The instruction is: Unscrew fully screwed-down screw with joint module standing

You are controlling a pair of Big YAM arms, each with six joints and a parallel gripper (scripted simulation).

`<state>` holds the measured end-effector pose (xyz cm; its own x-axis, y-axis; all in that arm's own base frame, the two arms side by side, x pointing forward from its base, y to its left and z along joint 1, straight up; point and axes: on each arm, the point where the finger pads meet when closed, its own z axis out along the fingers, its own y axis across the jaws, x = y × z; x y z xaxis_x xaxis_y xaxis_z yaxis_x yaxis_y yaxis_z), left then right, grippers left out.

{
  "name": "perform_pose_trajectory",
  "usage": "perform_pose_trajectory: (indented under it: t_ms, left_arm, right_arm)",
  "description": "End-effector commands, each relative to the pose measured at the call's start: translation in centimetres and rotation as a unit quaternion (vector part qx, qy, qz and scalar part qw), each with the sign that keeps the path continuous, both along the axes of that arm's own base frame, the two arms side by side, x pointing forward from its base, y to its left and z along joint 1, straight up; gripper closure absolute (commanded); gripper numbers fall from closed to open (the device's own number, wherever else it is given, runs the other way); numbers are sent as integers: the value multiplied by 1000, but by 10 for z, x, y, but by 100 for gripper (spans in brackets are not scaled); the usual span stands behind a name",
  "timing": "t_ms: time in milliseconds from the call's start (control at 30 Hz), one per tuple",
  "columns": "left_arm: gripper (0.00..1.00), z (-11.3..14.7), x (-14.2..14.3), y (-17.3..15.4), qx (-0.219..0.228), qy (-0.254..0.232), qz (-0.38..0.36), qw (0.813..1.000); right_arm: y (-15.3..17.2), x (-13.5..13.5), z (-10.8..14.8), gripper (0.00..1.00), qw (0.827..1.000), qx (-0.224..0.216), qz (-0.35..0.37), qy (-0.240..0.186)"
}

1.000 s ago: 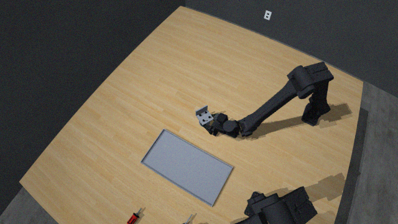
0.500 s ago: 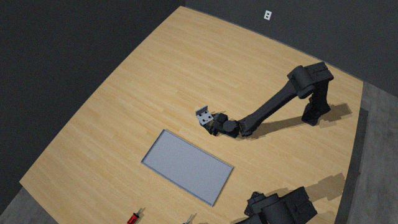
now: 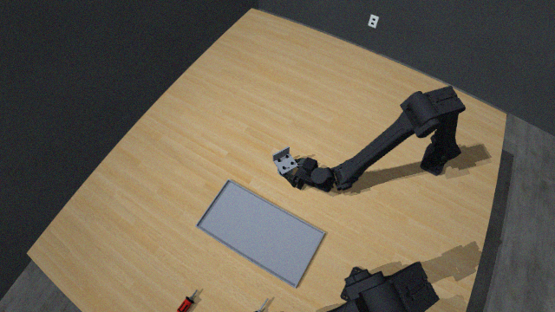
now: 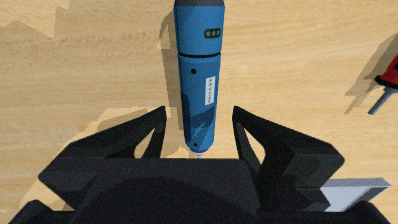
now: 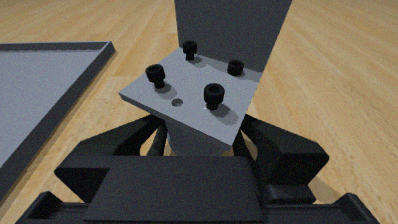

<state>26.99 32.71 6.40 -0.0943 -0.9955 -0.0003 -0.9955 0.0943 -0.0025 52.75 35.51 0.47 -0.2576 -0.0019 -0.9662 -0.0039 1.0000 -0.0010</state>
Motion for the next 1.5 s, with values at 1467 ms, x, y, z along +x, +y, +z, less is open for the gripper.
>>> perform_pose_trajectory:
  t_ms: [1467]
  left_arm:
    - [35, -48, 0, 6, 2, 1, 11, 1000]
  right_arm:
    - [8, 9, 0, 41, 1000, 6, 1, -5]
